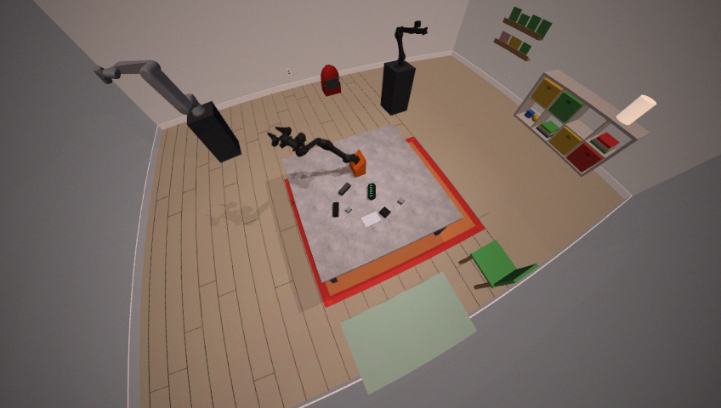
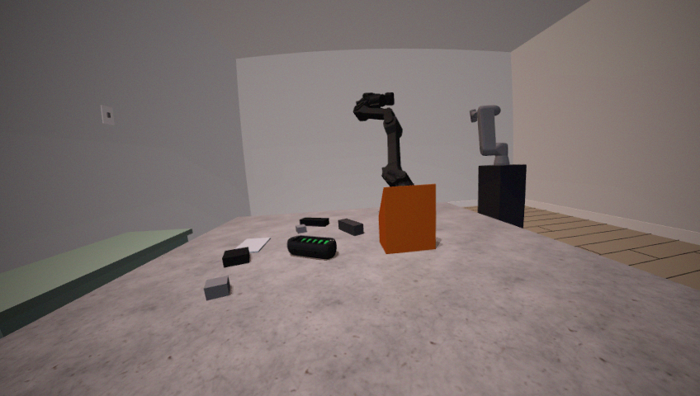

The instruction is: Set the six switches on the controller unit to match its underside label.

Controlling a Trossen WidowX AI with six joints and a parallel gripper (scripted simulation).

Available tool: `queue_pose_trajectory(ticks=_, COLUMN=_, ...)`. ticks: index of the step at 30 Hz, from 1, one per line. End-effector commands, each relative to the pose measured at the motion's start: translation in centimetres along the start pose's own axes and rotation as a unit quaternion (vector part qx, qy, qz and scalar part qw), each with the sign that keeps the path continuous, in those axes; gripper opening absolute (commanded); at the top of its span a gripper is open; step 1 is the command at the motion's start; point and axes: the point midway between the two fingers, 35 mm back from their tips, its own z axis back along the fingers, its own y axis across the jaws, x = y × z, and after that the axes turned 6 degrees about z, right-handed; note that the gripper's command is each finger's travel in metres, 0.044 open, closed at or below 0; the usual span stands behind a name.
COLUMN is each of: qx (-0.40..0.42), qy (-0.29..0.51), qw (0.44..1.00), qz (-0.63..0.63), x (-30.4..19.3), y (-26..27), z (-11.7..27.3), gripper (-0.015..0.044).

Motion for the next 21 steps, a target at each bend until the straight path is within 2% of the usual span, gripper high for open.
queue_pose_trajectory(ticks=1, qx=0.0, qy=0.0, qw=1.0, qz=0.0, x=0.0, y=0.0, z=0.0, gripper=0.0374)
queue_pose_trajectory(ticks=5, qx=-0.015, qy=0.004, qw=1.0, qz=0.008, x=0.1, y=-0.9, z=0.4, gripper=0.0269)
queue_pose_trajectory(ticks=15, qx=-0.194, qy=0.015, qw=0.961, qz=0.195, x=3.1, y=-12.1, z=6.9, gripper=0.0006)
queue_pose_trajectory(ticks=21, qx=-0.313, qy=0.048, qw=0.889, qz=0.329, x=5.3, y=-18.8, z=13.4, gripper=0.0)
